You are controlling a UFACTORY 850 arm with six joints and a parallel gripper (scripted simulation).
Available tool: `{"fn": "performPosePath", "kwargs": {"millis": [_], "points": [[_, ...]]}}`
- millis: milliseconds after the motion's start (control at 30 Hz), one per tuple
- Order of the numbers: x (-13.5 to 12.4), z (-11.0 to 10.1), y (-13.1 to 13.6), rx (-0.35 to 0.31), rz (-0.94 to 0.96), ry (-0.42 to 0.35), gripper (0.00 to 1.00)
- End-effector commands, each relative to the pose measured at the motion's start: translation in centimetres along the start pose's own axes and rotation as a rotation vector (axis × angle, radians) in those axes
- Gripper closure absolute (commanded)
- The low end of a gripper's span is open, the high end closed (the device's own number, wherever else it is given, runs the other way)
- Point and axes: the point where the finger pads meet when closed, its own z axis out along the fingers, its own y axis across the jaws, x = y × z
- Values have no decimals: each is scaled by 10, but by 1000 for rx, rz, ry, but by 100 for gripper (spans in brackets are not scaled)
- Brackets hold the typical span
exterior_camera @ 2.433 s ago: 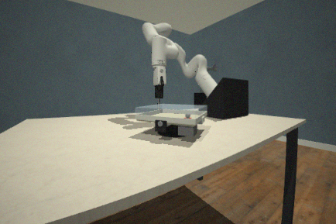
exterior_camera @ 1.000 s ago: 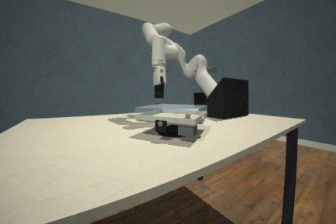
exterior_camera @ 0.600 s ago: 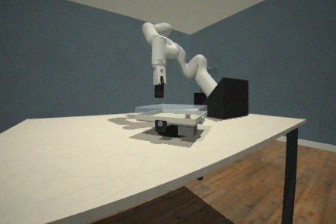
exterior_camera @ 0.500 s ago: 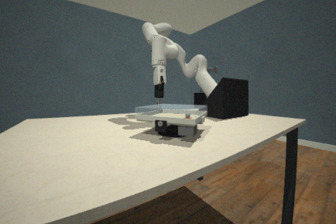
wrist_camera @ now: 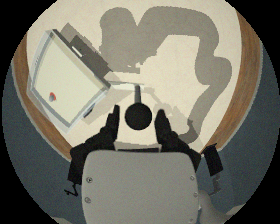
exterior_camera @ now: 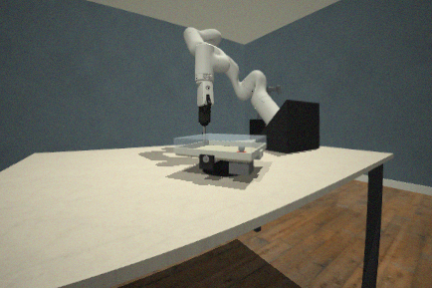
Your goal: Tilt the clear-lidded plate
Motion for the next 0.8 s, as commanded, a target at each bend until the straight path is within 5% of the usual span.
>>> {"fn": "performPosePath", "kwargs": {"millis": [0,767], "points": [[1,-8,0,1,1,2,39],[1,-41,0,1,1,2,39]]}}
